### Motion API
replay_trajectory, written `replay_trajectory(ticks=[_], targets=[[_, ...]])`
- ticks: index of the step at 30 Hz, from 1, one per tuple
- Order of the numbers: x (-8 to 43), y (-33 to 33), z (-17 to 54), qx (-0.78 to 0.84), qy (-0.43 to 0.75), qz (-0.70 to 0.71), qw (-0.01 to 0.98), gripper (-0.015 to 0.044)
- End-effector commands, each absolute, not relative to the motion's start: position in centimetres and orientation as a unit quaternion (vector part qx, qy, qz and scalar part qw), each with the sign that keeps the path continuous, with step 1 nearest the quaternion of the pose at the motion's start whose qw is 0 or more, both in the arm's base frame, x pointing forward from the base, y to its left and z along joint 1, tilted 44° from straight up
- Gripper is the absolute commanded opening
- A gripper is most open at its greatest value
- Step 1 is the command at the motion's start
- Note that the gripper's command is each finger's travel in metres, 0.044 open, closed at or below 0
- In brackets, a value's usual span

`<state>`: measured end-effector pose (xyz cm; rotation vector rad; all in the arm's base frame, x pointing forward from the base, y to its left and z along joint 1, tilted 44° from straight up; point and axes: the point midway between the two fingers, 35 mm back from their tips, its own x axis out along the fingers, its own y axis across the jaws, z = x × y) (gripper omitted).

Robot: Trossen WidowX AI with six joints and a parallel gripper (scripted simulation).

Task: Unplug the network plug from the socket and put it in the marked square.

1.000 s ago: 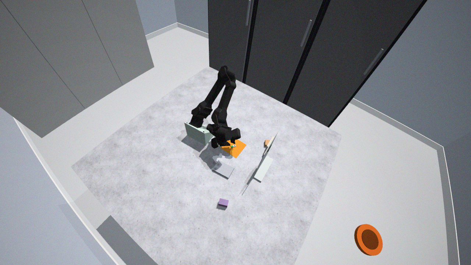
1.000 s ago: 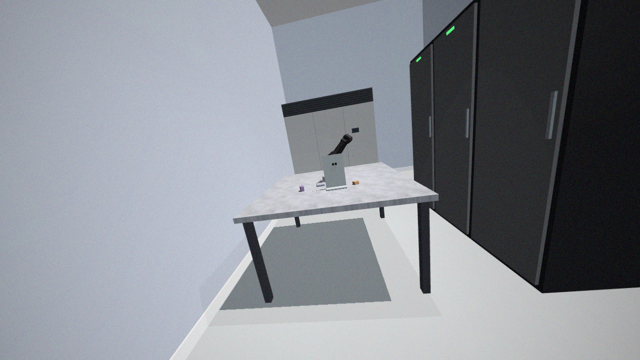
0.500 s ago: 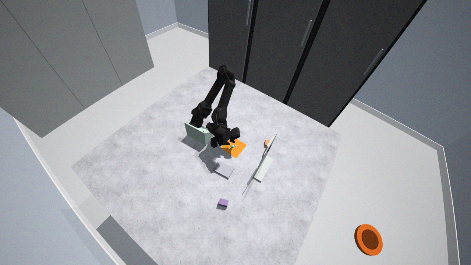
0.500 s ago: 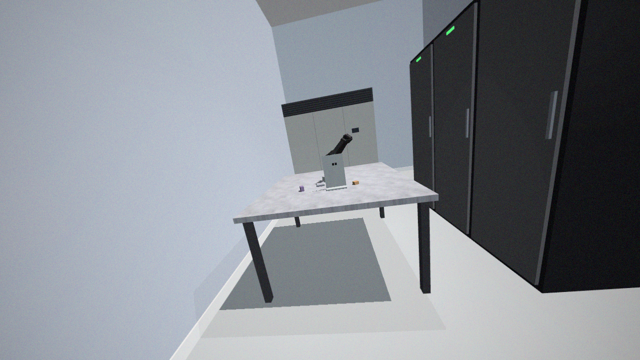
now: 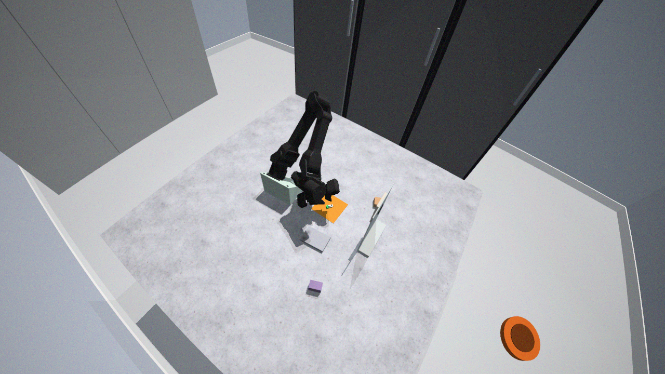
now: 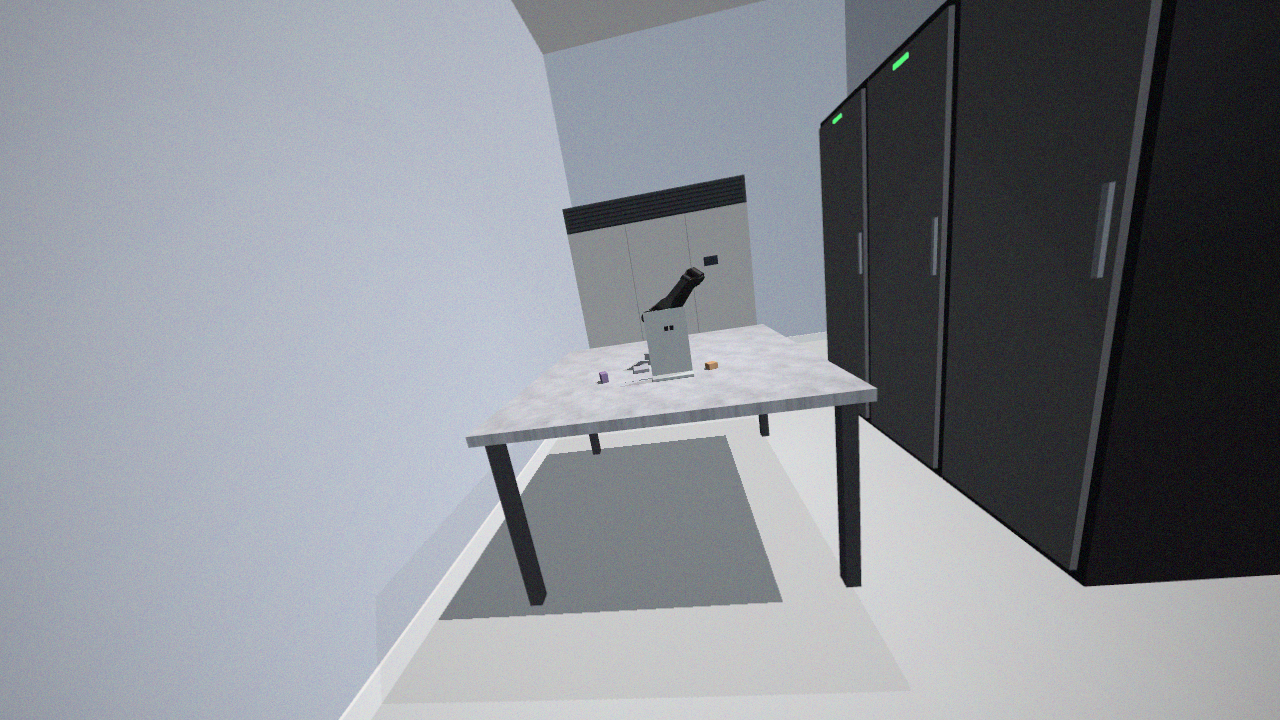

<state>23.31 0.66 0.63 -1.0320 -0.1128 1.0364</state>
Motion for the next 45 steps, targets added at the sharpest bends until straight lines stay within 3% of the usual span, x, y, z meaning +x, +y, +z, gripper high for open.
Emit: replay_trajectory(ticks=[1, 45], targets=[[23.4, 0.2, 0.8, -0.475, -0.05, 0.471, 0.742, 0.0156], [23.1, -2.4, 3.1, -0.476, -0.047, 0.472, 0.741, 0.0156]])
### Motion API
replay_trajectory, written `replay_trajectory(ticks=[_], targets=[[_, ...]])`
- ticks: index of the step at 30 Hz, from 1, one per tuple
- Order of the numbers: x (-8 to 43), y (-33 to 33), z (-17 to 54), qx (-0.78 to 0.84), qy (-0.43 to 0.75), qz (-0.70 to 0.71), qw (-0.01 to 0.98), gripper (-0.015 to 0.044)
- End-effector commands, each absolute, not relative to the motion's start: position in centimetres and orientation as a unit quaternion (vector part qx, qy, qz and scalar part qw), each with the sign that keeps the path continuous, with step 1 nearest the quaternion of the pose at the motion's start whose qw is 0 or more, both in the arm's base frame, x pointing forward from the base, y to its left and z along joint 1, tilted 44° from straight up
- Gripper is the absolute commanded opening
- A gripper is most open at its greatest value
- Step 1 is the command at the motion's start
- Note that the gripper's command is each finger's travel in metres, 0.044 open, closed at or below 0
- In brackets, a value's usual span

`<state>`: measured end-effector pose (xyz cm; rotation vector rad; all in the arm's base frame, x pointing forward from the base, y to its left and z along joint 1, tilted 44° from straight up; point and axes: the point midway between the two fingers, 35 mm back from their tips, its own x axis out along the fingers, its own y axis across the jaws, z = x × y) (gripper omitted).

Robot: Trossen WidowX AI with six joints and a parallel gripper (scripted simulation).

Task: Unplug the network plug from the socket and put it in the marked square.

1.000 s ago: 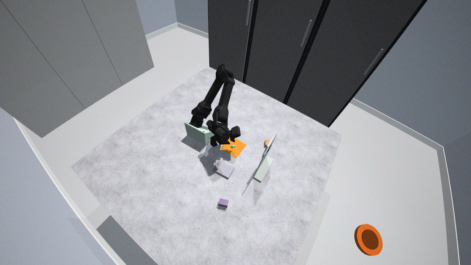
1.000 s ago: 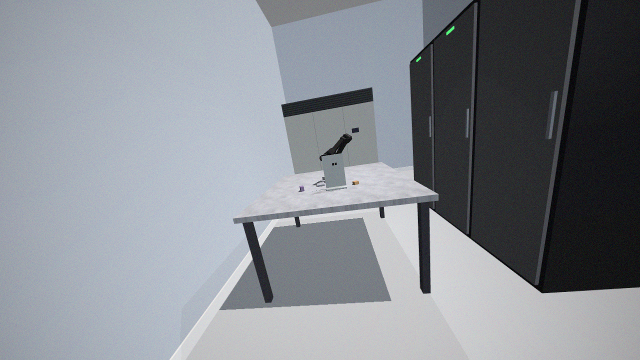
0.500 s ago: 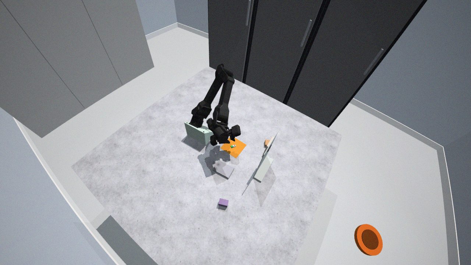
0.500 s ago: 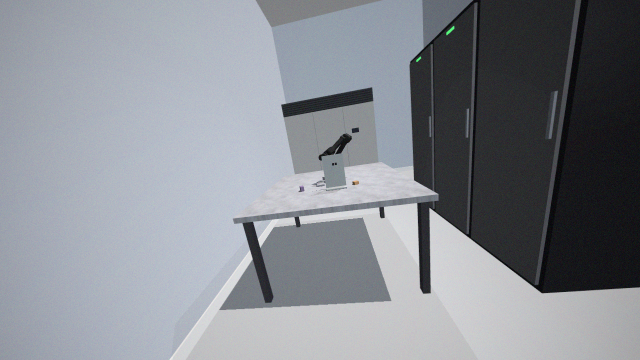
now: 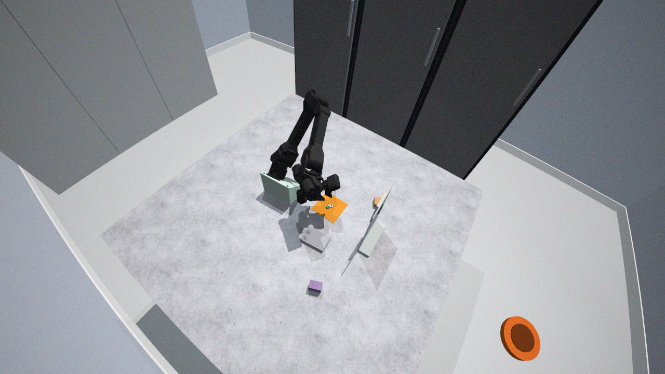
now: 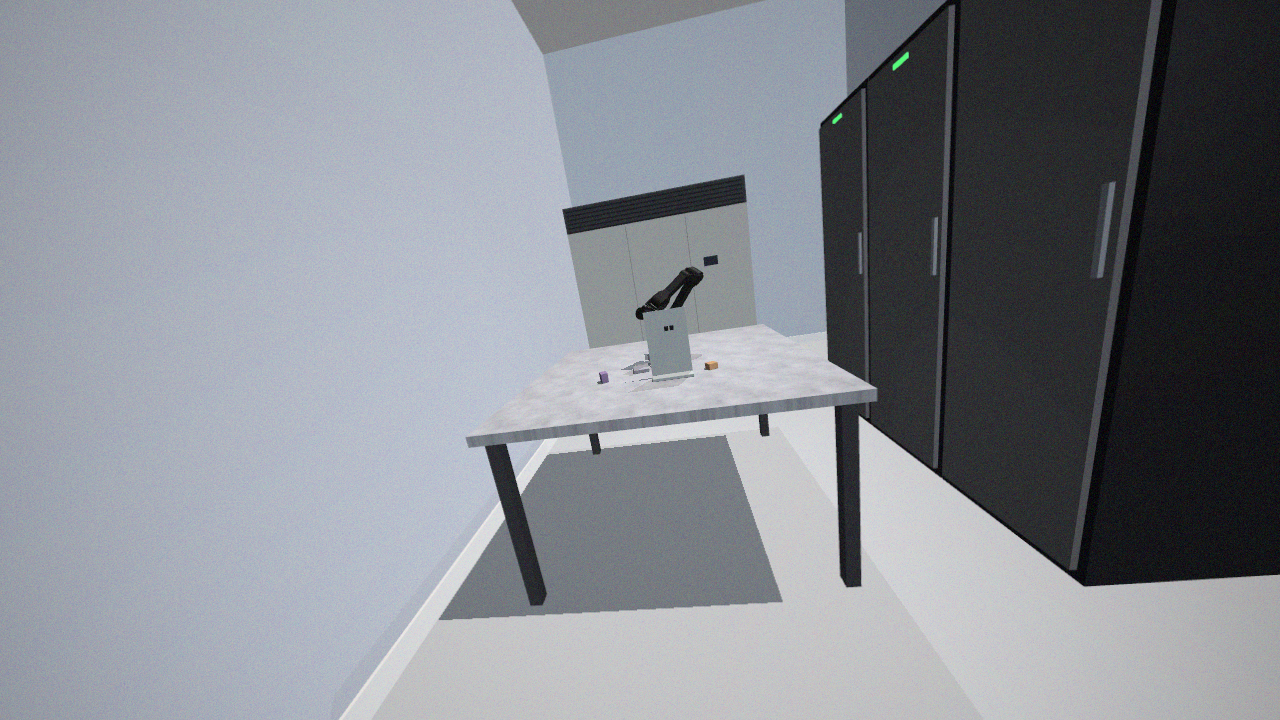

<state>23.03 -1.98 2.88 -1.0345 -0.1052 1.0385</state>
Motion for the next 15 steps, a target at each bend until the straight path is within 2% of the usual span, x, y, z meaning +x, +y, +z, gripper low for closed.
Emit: replay_trajectory(ticks=[1, 15], targets=[[23.1, -2.4, 3.2, -0.476, -0.048, 0.472, 0.741, 0.0156], [22.8, -3.2, 4.2, -0.475, -0.05, 0.471, 0.741, 0.0156]])
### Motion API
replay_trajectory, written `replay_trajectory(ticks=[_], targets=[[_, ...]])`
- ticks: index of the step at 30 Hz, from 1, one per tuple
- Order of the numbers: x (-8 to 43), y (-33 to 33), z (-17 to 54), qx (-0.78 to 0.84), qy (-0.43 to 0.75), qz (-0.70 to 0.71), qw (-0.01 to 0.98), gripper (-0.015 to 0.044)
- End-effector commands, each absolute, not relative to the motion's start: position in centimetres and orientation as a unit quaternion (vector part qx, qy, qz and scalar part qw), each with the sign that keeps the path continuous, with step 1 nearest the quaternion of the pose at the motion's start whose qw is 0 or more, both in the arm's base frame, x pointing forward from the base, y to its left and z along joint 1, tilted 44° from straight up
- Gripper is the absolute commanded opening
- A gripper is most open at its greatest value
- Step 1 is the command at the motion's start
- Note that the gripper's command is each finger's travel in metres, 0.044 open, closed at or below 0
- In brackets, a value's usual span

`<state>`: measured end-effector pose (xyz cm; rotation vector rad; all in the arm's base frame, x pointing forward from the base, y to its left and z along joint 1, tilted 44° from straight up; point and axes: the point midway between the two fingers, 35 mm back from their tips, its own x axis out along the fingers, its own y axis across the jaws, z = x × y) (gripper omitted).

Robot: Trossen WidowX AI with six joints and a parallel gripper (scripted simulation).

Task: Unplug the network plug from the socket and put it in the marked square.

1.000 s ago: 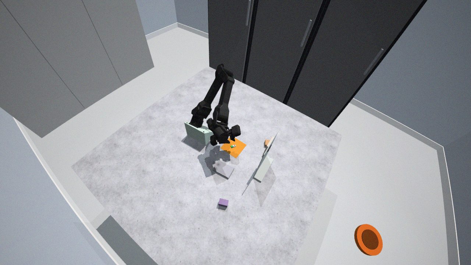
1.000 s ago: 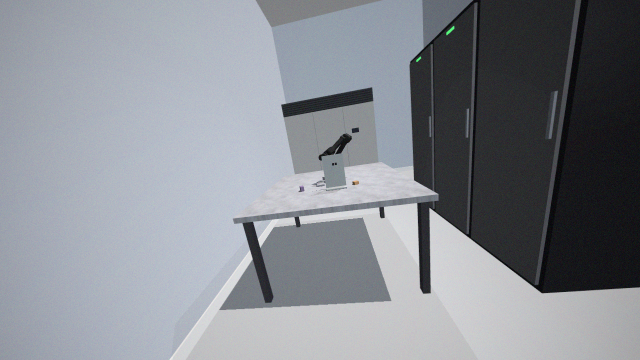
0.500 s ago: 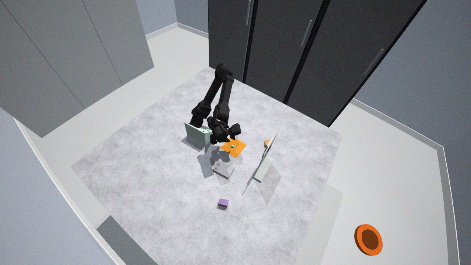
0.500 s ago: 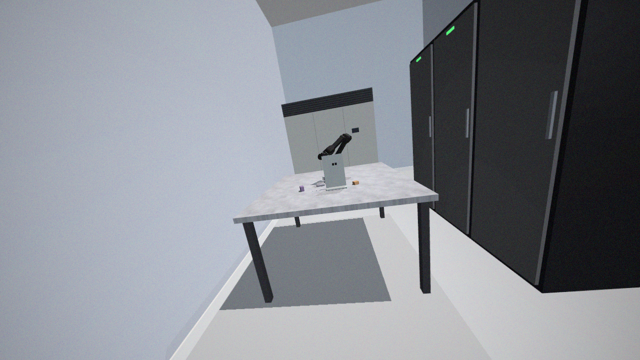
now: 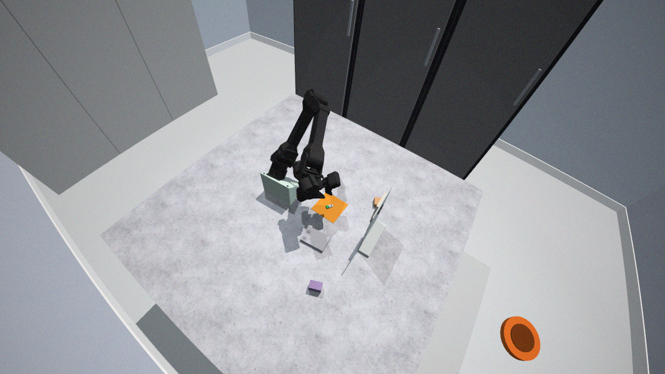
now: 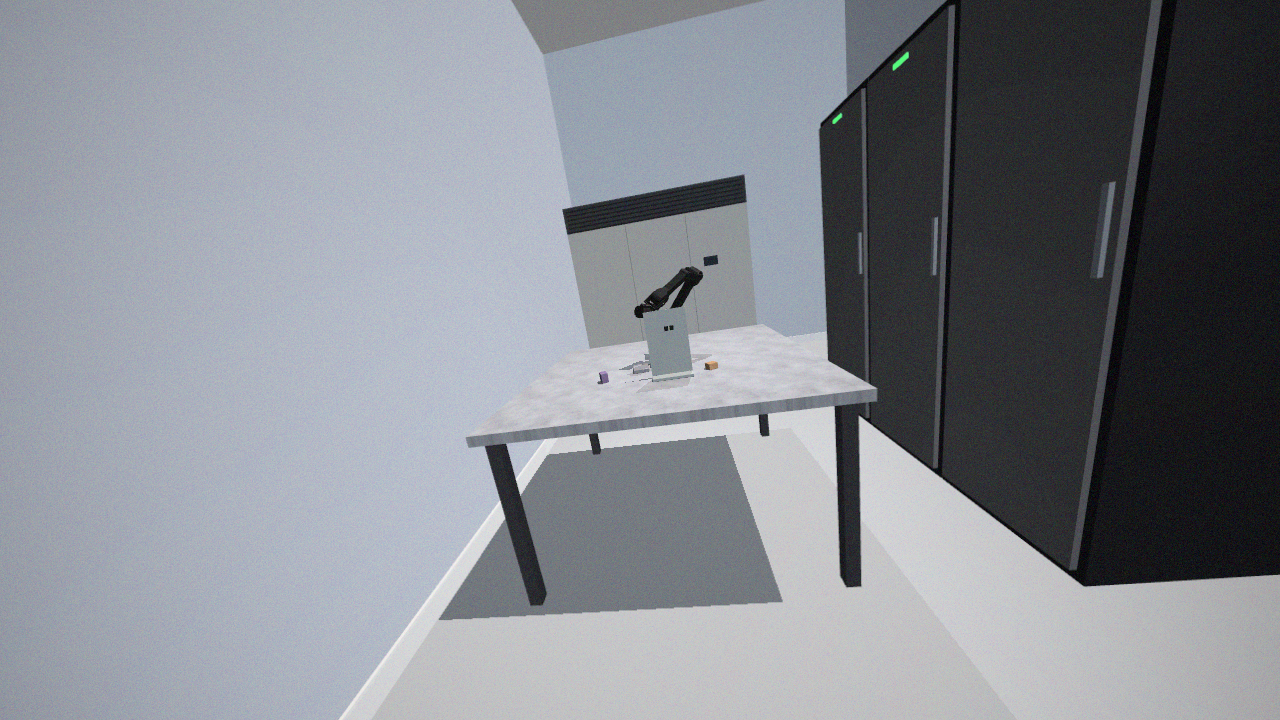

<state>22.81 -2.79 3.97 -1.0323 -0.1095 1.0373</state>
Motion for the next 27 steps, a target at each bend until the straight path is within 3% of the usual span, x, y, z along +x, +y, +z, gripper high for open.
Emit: replay_trajectory(ticks=[1, 27], targets=[[22.8, -3.2, 4.3, -0.475, -0.05, 0.471, 0.741, 0.0156], [22.6, -5.0, 6.7, -0.465, -0.045, 0.471, 0.748, 0.0156]])
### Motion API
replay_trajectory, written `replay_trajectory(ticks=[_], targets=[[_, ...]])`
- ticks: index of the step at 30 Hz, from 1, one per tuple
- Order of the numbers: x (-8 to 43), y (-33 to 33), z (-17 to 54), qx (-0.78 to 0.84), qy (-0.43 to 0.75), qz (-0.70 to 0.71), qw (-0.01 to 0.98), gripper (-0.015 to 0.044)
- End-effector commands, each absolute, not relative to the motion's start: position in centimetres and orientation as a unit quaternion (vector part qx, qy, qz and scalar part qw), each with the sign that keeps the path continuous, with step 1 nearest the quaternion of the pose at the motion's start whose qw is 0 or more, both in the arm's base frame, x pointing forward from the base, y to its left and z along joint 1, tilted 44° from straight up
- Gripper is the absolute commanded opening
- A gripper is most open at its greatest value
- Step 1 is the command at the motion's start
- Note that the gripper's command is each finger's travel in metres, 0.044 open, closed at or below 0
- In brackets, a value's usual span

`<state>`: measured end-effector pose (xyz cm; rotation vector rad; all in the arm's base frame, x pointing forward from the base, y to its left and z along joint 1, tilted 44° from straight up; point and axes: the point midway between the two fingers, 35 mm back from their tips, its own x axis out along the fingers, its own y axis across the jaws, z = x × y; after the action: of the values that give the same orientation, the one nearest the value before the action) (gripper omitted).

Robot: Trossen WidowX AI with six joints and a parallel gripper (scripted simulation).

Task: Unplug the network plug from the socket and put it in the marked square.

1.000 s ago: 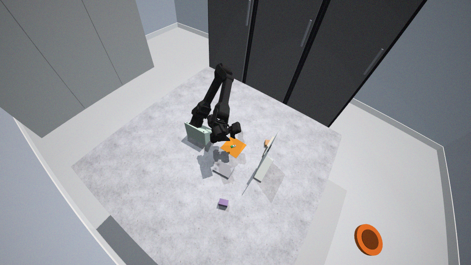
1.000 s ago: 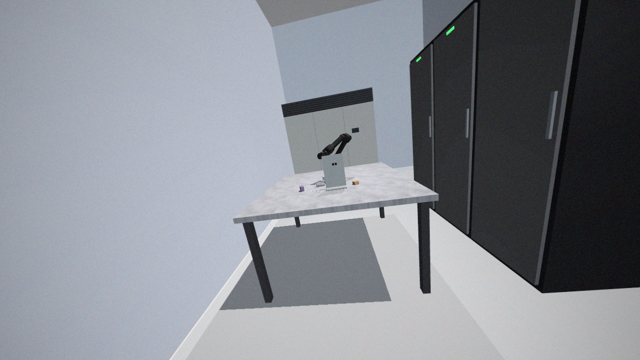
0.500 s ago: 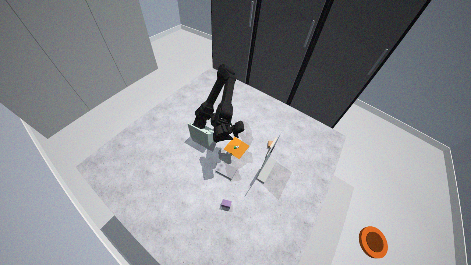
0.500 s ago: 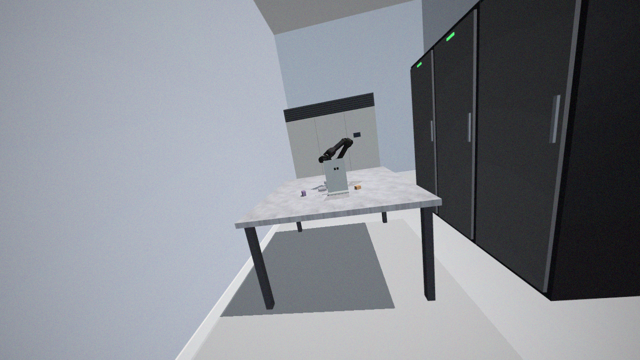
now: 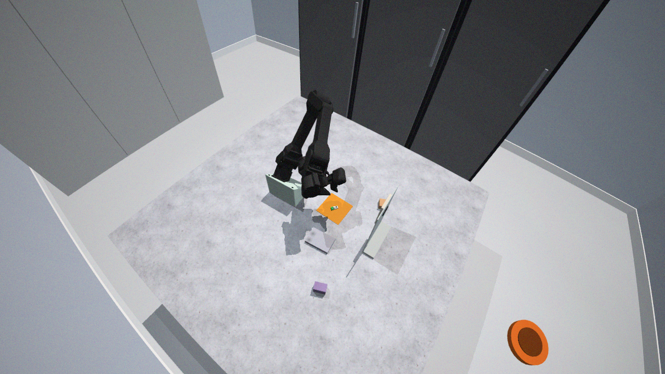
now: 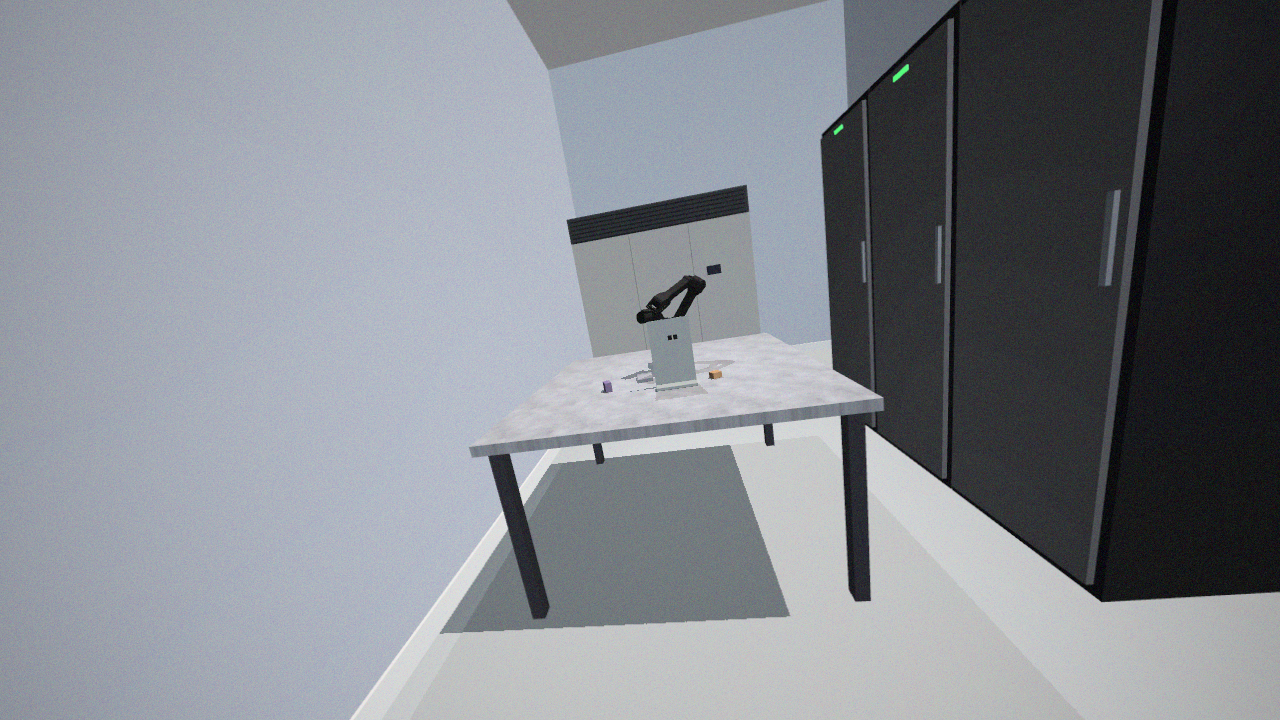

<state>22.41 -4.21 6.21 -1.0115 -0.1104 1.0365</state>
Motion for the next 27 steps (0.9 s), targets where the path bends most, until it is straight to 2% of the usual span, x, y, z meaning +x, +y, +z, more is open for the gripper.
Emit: replay_trajectory(ticks=[1, 27], targets=[[22.6, -5.3, 6.9, -0.463, -0.043, 0.471, 0.749, 0.0156], [21.6, -10.9, 13.4, -0.428, 0.003, 0.471, 0.771, 0.0156]])
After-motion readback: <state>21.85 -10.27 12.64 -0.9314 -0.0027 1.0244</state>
